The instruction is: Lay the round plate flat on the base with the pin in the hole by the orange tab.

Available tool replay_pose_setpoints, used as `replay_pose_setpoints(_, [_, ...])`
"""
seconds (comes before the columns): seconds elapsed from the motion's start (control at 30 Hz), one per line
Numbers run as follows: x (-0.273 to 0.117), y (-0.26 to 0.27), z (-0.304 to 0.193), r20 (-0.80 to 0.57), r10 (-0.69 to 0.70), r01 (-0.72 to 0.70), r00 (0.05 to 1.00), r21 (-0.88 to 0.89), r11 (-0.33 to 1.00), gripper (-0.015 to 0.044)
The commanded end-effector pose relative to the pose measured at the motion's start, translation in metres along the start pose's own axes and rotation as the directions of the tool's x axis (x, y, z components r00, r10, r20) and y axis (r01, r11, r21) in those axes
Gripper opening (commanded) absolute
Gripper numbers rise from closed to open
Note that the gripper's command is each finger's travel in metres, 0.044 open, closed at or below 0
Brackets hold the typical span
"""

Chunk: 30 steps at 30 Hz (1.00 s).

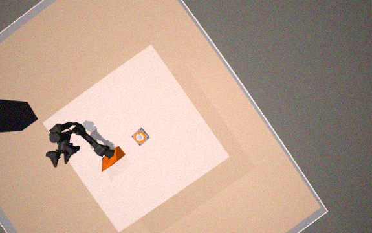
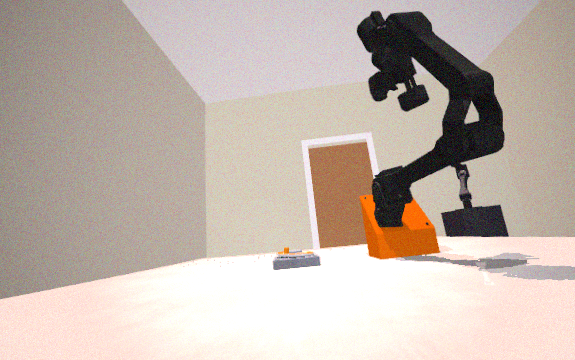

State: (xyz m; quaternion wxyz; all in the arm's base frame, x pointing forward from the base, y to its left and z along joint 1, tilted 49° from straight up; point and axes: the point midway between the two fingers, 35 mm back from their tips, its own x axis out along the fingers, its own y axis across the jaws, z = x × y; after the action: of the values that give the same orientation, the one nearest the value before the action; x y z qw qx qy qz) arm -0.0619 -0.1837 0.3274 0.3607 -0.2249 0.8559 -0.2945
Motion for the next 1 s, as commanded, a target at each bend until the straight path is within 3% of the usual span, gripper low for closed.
replay_pose_setpoints(0.0, [0.001, -0.001, 0.005, 0.016, 0.001, -0.001, 1.0, -0.002, 1.0, 0.0374])
replay_pose_setpoints(0.13, [-0.001, -0.008, 0.098, 0.313, 0.073, -0.056, 0.947, -0.063, 0.996, 0.0269])
replay_pose_setpoints(0.23, [-0.012, -0.002, 0.15, 0.454, 0.15, -0.107, 0.878, -0.118, 0.987, 0.019])
replay_pose_setpoints(0.3, [-0.017, 0.002, 0.167, 0.493, 0.183, -0.13, 0.85, -0.14, 0.982, 0.0138])
replay_pose_setpoints(0.47, [-0.052, 0.043, 0.253, 0.634, 0.405, -0.272, 0.659, -0.301, 0.914, 0.0006])
replay_pose_setpoints(0.57, [-0.067, 0.063, 0.278, 0.647, 0.493, -0.326, 0.582, -0.369, 0.87, 0.0])
replay_pose_setpoints(0.77, [-0.124, 0.145, 0.337, 0.542, 0.782, -0.513, 0.307, -0.599, 0.616, 0.0])
replay_pose_setpoints(0.8, [-0.125, 0.148, 0.338, 0.535, 0.79, -0.518, 0.298, -0.605, 0.605, 0.0])
replay_pose_setpoints(0.97, [-0.17, 0.223, 0.356, 0.315, 0.944, -0.642, 0.096, -0.705, 0.3, 0.0])
